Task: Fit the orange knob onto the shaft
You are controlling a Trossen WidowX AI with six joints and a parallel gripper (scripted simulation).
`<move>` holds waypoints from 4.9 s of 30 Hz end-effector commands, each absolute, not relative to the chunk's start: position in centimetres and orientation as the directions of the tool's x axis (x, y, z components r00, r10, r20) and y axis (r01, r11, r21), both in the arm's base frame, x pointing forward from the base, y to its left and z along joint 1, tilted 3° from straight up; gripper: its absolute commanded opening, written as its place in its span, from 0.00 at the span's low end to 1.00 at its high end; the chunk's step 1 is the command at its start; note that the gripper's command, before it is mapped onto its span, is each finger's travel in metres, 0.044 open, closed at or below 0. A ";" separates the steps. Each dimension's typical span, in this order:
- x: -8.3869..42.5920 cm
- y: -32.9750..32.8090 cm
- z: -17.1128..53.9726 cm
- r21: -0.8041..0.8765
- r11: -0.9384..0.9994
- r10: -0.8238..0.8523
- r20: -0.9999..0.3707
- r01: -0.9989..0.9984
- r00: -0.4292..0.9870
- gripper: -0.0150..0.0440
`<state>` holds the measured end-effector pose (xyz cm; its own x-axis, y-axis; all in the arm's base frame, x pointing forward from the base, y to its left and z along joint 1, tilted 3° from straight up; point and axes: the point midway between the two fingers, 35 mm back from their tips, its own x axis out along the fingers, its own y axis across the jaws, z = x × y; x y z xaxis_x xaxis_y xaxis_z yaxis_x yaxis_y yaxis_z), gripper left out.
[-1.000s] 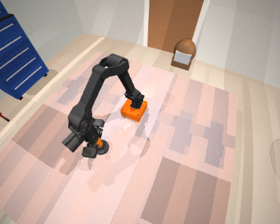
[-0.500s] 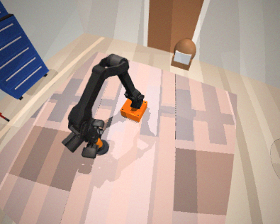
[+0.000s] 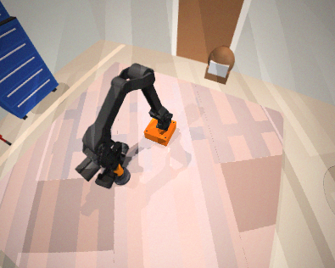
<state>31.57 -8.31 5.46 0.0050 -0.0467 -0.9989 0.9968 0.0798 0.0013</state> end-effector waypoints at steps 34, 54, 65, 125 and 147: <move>31.7 -8.4 5.2 0.007 0.059 -0.051 -0.999 0.998 0.010 0.25; 31.5 -8.3 5.6 0.018 -0.150 -0.051 -0.999 0.989 0.010 0.25; 32.1 -8.5 5.7 0.018 -0.150 -0.051 -0.999 0.989 0.011 0.25; 32.1 -8.5 5.3 0.028 -0.352 -0.051 -0.999 0.936 0.011 0.25; 31.6 -8.4 5.5 0.036 -0.539 -0.051 -0.999 0.842 0.010 0.25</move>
<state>31.65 -8.33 5.55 0.0060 -0.0471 -0.9989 0.8681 -0.4956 0.0286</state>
